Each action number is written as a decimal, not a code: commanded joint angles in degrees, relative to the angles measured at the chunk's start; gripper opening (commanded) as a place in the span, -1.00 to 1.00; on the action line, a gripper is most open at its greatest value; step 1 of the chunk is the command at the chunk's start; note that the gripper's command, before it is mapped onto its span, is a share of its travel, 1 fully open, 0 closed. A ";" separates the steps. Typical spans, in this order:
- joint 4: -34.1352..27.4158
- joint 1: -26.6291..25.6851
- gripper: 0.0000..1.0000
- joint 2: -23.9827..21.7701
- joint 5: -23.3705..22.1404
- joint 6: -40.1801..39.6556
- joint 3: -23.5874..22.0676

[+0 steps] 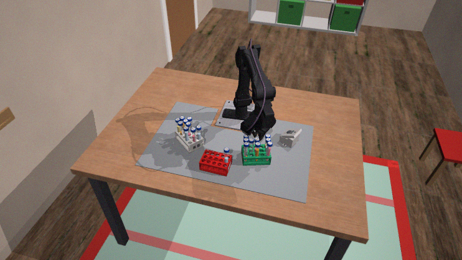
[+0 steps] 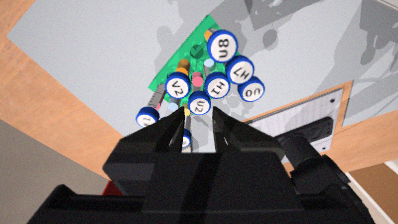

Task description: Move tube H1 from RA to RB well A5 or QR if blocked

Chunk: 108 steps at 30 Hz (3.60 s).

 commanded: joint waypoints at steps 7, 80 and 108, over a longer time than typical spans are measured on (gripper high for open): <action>1.72 -0.10 -0.40 -2.11 0.56 -0.02 -1.60; -0.37 0.58 -1.00 -2.72 0.52 0.40 0.91; -5.77 1.00 -1.00 -2.95 0.50 0.76 6.08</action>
